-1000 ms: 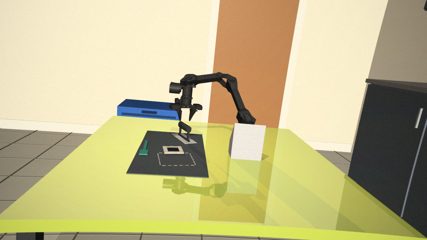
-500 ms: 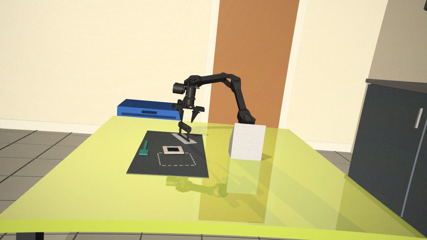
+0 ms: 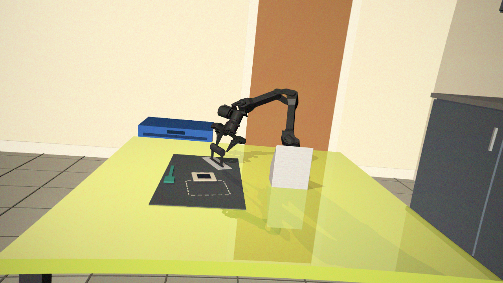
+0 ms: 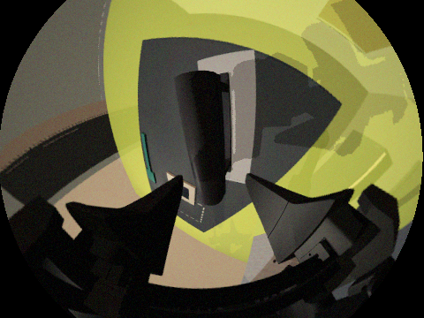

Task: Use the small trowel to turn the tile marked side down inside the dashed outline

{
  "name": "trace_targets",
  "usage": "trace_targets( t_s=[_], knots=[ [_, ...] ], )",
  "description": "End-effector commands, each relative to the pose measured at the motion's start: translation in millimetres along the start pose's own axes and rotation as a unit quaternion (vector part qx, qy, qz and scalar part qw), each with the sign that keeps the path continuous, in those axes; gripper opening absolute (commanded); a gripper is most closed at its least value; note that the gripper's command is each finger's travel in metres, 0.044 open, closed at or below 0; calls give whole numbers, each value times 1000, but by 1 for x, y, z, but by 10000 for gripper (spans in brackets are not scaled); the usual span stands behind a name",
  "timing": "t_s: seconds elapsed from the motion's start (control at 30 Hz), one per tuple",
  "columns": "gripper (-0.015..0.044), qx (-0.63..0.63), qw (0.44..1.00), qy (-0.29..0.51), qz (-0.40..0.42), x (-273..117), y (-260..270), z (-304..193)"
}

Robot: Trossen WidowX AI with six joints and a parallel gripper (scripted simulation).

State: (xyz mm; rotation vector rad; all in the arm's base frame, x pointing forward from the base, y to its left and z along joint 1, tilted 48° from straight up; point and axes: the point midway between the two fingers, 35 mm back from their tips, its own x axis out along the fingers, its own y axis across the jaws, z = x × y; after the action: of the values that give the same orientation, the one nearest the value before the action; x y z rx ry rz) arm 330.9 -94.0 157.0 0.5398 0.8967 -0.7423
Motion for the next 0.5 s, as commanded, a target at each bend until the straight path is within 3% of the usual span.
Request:
trace_targets(
  t_s=[0.0, 0.3, 0.47],
  knots=[
    [300, -17, 998, -10, 61, -1, -5, 0],
    [300, -70, 979, -71, 177, -9, -17, 0],
    [300, -75, 977, -77, 184, -9, -18, -1]
  ],
)
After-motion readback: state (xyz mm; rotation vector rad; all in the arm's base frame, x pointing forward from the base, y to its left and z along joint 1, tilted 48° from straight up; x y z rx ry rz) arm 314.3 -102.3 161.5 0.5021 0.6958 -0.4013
